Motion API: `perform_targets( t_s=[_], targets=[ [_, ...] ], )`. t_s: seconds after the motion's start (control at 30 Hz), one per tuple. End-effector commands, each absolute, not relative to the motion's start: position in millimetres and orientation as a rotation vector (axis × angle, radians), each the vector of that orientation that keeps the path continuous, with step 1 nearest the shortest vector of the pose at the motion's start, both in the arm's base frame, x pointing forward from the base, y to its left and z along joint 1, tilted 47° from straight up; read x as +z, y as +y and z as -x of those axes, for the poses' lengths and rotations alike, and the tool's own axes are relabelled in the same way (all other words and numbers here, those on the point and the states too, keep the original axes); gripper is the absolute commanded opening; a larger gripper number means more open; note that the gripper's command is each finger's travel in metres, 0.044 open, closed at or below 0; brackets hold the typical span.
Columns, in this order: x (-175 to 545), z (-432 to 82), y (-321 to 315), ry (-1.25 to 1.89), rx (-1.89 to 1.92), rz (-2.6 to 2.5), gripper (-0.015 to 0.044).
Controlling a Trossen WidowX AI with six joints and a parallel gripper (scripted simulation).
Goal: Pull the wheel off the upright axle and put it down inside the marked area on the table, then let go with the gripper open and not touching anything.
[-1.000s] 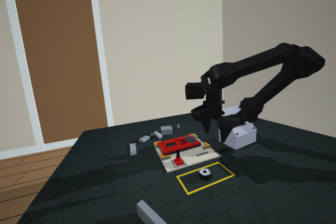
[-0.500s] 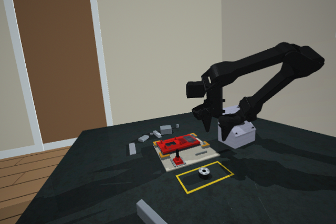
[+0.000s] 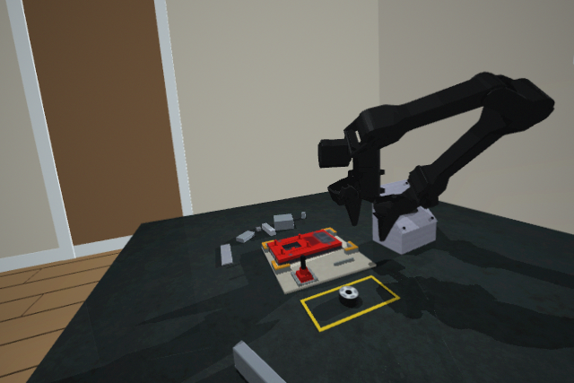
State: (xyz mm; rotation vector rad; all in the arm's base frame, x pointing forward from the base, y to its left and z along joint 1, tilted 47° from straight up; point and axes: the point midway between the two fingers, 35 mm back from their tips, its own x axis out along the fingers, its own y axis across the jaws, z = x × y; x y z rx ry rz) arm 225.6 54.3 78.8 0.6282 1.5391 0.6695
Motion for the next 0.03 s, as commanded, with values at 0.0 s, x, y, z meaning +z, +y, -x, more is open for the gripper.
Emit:
perform_targets(
  t_s=[0.0],
  targets=[
    [78.3,-224.8,54.0,1.541,0.671,-0.622,0.044]
  ],
)
